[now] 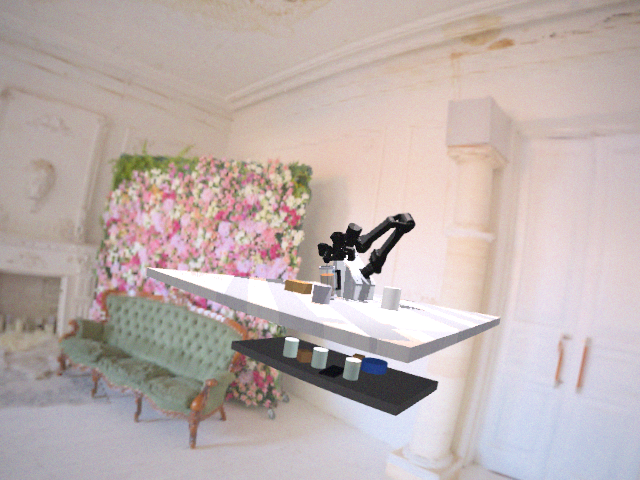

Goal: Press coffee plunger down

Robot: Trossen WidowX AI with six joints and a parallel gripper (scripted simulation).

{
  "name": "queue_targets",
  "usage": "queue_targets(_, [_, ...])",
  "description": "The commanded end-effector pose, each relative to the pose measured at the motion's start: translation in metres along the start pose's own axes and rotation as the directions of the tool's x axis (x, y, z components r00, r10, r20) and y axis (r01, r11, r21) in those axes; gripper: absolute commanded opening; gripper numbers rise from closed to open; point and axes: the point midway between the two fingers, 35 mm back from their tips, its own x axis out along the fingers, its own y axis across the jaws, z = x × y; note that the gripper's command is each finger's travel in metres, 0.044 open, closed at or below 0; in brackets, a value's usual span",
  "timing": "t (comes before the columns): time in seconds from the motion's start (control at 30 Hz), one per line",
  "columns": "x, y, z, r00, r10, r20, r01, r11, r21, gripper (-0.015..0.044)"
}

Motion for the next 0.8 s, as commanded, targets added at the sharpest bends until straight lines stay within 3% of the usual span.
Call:
queue_targets(0.0, [0.0022,-0.0001,-0.0048,1.0,0.005,-0.018,-0.004,1.0,0.01,0.012])
queue_targets(0.33, [0.0001,-0.0001,0.0,1.0,0.0,0.0,0.0,1.0,0.001,0.012])
queue_targets(0.73, [0.0001,-0.0001,0.0,1.0,0.0,0.0,0.0,1.0,0.001,0.0435])
queue_targets(0.77, [0.0001,-0.0001,0.0,1.0,0.0,0.0,0.0,1.0,0.001,0.044])
